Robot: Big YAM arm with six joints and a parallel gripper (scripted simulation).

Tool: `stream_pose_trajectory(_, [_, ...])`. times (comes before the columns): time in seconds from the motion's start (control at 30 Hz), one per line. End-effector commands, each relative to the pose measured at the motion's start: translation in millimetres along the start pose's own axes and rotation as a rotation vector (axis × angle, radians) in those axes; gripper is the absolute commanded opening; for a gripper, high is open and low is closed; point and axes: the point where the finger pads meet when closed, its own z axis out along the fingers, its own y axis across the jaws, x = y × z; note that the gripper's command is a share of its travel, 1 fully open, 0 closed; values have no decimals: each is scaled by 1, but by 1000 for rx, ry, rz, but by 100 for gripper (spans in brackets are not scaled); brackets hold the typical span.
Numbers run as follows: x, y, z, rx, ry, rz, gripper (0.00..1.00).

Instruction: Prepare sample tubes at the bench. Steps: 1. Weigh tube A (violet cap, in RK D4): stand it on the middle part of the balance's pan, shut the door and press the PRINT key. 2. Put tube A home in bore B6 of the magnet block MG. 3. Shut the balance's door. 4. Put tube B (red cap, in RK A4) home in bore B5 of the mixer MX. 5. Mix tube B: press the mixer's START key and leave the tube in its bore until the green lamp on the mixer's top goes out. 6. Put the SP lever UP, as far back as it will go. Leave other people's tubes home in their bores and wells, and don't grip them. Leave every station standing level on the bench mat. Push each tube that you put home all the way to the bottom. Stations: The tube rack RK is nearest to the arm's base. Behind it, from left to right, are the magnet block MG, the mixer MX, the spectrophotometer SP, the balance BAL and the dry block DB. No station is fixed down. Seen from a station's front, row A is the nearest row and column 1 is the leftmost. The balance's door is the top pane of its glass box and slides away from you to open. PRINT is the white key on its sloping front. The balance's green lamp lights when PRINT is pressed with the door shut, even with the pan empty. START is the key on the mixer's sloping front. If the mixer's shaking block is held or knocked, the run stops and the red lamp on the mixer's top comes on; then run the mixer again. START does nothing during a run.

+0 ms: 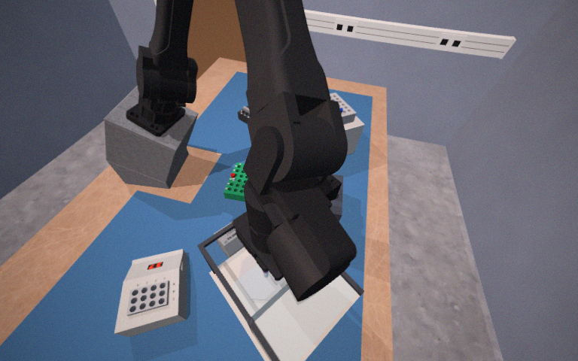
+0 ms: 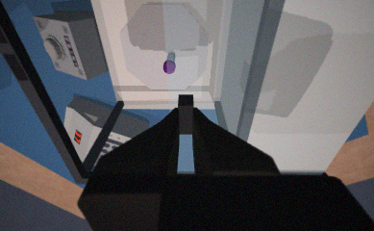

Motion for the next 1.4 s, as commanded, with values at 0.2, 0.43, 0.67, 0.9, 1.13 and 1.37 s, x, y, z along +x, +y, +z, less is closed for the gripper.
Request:
stream_pose_trajectory(0.2, [-6, -29, -7, 22, 4, -7, 6])
stream_pose_trajectory(0.43, [-6, -36, -7, 22, 4, -7, 6])
stream_pose_trajectory(0.67, [-6, -42, -8, 25, 5, -7, 6])
stream_pose_trajectory(0.9, [-6, -48, -7, 22, 4, -7, 6])
stream_pose_trajectory(1.13, [-7, -55, -7, 22, 4, -7, 6])
stream_pose_trajectory(1.37, [-7, -60, -7, 22, 4, -7, 6])
